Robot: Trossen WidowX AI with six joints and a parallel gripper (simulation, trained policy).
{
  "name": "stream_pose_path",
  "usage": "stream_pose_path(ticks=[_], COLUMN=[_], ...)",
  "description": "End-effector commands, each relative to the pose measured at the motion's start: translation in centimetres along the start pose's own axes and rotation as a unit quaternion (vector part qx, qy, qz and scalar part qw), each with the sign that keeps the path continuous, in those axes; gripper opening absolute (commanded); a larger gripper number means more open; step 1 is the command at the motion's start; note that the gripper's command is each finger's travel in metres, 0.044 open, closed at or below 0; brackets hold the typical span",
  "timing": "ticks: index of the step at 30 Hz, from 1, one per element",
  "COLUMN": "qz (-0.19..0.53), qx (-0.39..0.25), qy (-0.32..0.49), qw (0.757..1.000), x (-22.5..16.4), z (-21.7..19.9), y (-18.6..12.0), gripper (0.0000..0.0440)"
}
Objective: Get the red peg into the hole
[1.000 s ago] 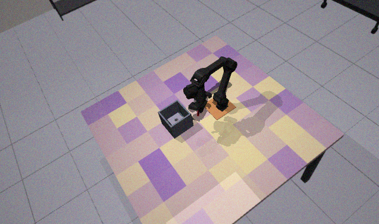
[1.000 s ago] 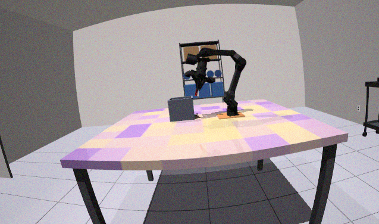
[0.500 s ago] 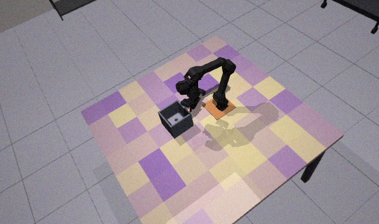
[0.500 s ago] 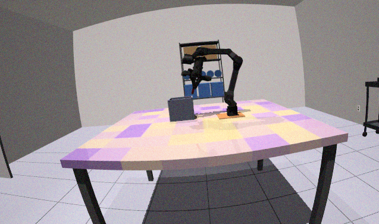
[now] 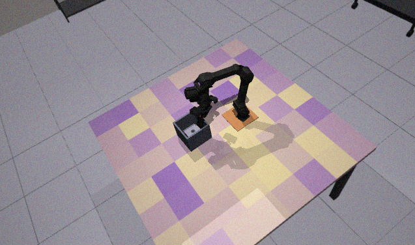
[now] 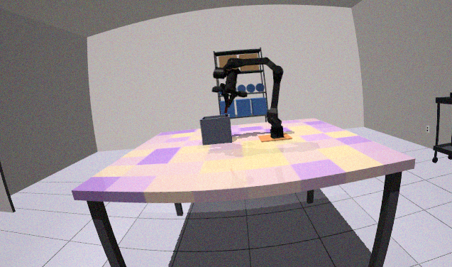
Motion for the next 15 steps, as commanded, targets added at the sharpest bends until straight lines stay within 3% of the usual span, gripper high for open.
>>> stream_pose_path(ticks=[1,15], qz=[-0.002,0.005], qx=[0.003,-0.013], qy=[-0.001,-0.002], qw=[1.0,1.0], x=[0.8,4.2], z=[0.4,1.4], y=[0.0,2.5], gripper=[0.0,0.0])
Point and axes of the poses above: the point midway between the two fingers, 35 mm back from their tips, its own y axis out along the fingers, its own z axis across the jaws, x = y × z, the point moved 6 cm from there along -y, back along the fingers, and after that the axes turned 7 degrees about y, right-handed, at the moved point
